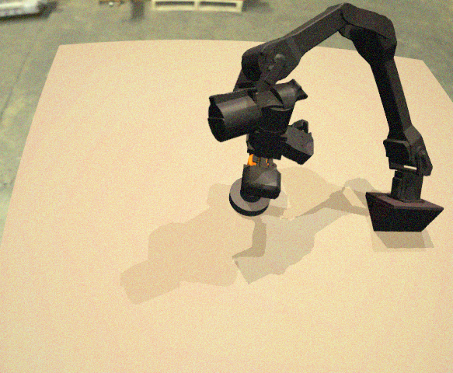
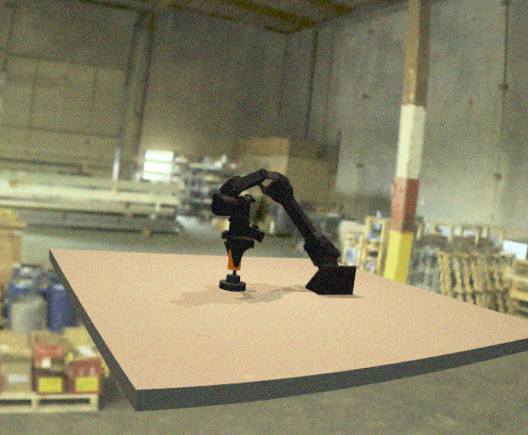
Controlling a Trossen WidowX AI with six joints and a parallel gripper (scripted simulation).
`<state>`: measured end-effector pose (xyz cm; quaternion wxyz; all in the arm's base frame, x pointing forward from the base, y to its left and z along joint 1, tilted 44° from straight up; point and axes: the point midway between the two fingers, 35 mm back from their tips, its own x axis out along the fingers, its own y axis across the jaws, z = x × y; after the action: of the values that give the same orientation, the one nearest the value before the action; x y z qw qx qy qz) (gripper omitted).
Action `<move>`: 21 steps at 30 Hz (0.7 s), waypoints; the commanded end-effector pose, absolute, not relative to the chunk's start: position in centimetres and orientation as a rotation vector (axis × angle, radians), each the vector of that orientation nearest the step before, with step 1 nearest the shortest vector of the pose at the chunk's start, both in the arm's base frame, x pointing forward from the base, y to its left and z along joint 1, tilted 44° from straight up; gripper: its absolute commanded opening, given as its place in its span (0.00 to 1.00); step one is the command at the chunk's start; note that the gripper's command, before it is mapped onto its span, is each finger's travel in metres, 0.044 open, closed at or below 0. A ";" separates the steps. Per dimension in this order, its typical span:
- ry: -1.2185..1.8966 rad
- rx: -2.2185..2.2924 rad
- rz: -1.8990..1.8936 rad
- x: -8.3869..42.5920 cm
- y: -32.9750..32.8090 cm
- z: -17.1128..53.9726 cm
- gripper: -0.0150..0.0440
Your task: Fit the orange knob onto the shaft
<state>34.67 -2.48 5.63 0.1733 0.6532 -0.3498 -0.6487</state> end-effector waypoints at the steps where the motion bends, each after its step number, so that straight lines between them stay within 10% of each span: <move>1: -0.985 1.847 -1.840 34.5 -2.5 5.6 0.25; 21: -0.985 1.847 -1.840 34.6 -2.6 5.5 0.25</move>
<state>34.53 -2.58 5.48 0.1752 0.6522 -0.3479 -0.6503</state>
